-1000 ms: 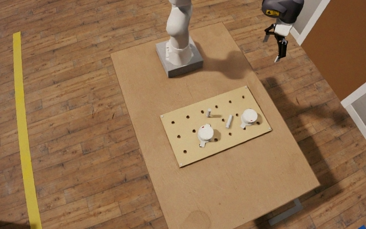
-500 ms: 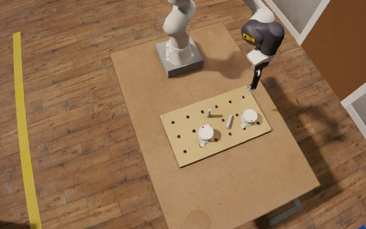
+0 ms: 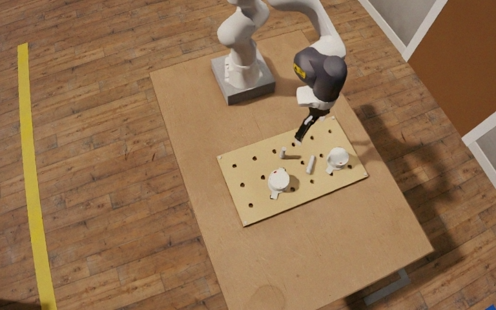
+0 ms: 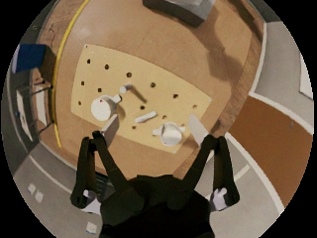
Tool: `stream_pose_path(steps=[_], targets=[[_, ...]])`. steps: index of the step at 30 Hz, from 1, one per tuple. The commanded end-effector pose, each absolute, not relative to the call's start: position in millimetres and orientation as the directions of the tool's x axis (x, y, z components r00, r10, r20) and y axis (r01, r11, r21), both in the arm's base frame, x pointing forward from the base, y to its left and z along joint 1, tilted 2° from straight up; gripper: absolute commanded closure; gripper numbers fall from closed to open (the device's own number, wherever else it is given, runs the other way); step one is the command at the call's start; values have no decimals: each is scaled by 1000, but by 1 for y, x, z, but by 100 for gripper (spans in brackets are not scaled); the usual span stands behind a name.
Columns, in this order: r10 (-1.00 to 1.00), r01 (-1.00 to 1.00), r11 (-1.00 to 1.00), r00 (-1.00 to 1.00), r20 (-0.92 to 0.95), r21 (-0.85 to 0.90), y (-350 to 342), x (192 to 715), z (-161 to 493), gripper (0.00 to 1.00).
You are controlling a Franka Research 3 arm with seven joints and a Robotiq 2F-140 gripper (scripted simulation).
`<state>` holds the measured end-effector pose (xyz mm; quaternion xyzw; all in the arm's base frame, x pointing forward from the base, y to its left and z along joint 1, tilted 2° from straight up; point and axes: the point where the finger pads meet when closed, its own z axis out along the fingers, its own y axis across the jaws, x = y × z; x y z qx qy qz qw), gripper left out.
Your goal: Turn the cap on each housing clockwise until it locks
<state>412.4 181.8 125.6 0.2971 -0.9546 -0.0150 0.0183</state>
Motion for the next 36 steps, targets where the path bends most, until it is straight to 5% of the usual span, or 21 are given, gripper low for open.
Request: stream_pose_path(steps=[1,10,36], targets=[[-422,-422,906,-906,15,13,164,421,124,0],[-171,-171,985,-985,28,4,87,422,108,0],[-167,-167,986,-985,28,4,86,422,108,0]])
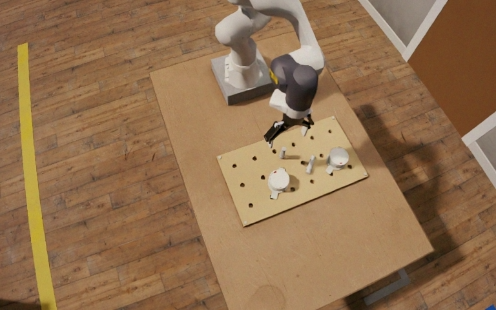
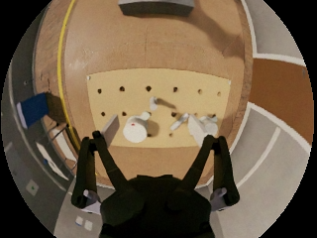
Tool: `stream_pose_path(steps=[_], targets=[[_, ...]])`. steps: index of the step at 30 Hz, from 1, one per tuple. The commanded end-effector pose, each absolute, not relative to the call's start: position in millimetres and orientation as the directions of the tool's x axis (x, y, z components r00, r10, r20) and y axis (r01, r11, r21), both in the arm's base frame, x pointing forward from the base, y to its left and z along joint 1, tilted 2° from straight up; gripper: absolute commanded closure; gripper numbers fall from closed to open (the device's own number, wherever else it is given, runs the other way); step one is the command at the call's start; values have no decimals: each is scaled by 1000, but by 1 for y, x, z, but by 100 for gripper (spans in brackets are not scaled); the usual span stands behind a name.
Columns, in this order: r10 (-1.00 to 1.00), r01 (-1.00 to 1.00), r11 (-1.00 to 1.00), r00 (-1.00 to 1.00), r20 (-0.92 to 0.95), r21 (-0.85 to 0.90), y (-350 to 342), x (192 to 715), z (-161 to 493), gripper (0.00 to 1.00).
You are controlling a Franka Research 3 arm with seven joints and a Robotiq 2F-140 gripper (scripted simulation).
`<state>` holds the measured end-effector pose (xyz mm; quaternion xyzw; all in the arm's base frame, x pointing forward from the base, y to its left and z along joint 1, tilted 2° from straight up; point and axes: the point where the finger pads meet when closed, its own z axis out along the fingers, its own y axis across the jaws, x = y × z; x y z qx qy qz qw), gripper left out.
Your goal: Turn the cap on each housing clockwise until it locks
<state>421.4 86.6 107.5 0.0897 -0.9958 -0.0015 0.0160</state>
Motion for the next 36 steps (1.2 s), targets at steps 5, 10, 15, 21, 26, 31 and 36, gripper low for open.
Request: stream_pose_path(steps=[5,10,15,21,26,31,36], targets=[[-167,-167,986,-986,29,4,86,422,106,0],[-167,-167,986,-986,29,5,86,422,97,0],[-167,-167,986,-986,29,5,86,422,90,0],[-167,-167,986,-986,29,5,86,422,76,0],[-167,-167,986,-986,29,5,86,422,70,0],[-167,-167,986,-986,29,5,86,422,68,0],[-167,-167,986,-986,29,5,86,422,68,64]])
